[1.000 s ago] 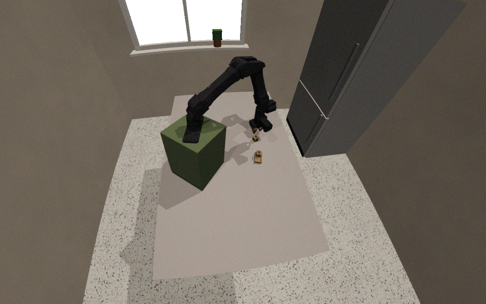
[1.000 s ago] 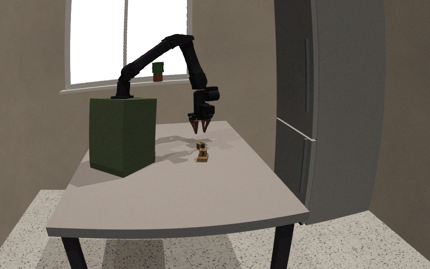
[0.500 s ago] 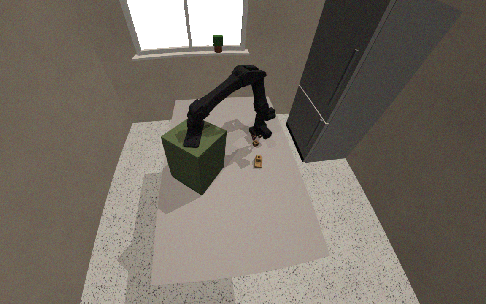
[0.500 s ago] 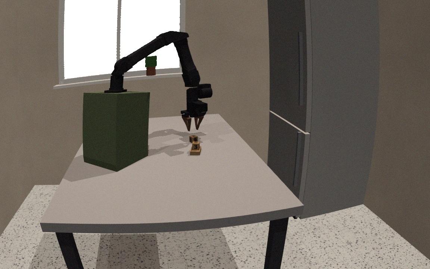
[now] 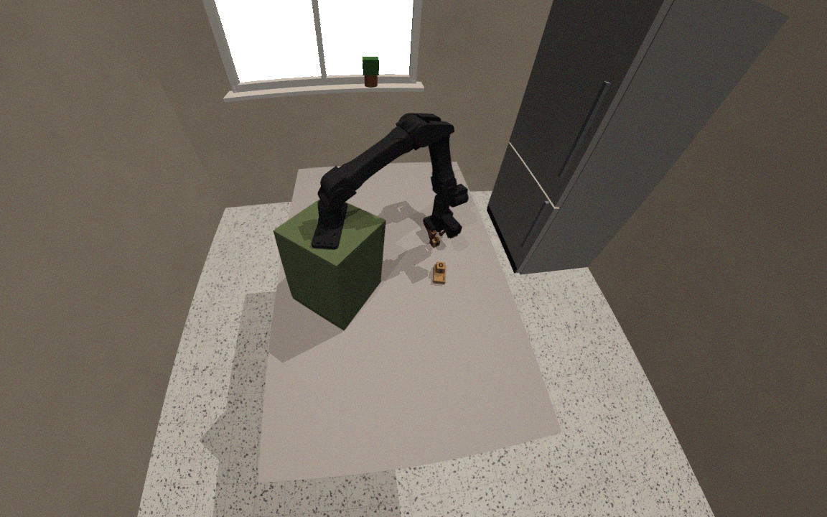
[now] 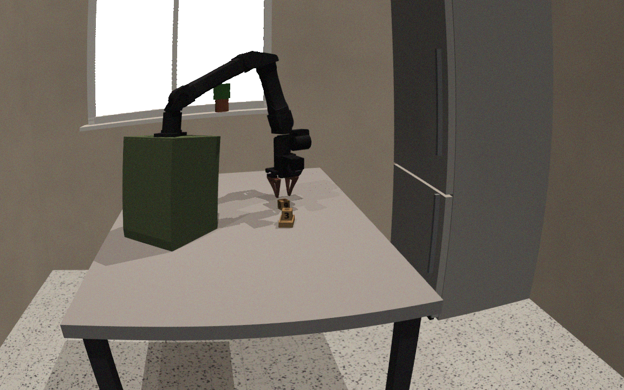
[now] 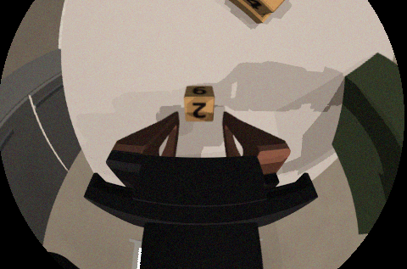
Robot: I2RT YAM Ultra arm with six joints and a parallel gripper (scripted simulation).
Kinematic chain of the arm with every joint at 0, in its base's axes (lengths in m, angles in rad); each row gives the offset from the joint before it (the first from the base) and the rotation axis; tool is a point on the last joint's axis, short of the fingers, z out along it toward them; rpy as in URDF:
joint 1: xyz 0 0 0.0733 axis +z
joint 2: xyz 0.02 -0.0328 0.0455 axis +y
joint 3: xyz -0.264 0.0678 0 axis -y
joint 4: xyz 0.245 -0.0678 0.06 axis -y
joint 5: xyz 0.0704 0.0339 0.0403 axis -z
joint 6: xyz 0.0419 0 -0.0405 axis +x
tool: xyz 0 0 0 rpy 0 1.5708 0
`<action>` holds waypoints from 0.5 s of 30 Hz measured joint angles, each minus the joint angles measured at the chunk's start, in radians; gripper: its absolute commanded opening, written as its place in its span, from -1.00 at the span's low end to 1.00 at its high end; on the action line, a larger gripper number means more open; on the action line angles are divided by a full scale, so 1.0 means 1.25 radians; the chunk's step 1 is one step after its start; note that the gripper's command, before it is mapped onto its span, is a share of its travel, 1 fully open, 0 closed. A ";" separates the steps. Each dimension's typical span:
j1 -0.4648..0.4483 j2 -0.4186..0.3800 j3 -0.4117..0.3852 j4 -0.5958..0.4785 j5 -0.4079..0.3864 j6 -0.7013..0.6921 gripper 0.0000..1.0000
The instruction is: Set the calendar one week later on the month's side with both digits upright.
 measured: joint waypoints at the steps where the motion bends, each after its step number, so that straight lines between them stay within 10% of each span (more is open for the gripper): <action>1: 0.000 0.001 0.002 0.001 0.000 0.000 -0.07; 15: 0.001 0.011 0.008 0.005 0.000 0.001 -0.07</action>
